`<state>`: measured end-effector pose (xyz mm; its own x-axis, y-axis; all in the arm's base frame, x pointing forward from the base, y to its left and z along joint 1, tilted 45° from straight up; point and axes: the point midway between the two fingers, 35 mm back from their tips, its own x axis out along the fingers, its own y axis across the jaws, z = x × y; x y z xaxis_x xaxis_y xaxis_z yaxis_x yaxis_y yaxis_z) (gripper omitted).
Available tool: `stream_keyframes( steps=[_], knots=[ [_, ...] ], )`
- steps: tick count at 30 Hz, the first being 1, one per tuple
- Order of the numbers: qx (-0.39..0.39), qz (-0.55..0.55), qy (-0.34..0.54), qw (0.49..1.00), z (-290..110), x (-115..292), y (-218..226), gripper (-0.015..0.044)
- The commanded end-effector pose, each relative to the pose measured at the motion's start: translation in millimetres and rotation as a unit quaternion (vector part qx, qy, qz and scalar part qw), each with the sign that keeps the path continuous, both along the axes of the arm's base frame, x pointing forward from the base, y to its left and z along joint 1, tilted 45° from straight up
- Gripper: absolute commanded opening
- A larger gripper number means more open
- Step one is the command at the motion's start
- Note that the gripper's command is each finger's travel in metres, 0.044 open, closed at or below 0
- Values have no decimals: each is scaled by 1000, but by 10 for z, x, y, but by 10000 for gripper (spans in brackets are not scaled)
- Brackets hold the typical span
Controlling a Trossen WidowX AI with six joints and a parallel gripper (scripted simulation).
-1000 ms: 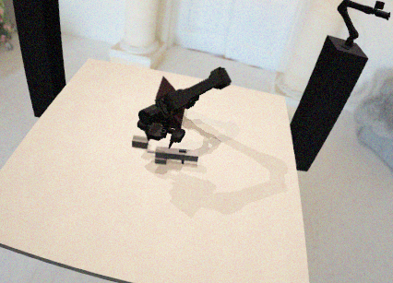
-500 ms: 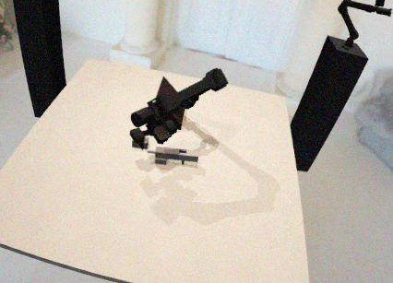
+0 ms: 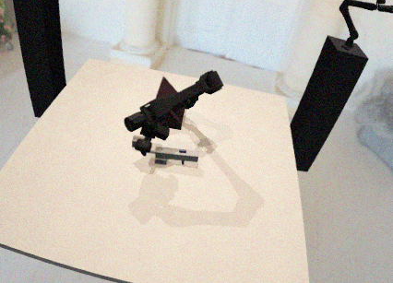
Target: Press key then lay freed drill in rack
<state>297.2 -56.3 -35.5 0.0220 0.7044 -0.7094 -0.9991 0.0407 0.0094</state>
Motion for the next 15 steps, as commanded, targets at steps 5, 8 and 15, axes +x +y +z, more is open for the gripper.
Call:
stream_keyframes(
  steps=[5, 8, 15],
  knots=[
    [0, 38, -29, 999, -58, -40, 16, 440],
    [0, 38, -29, 999, -58, -40, 16, 440],
    [0, 38, -29, 999, -67, -39, 30, 440]
  ],
)
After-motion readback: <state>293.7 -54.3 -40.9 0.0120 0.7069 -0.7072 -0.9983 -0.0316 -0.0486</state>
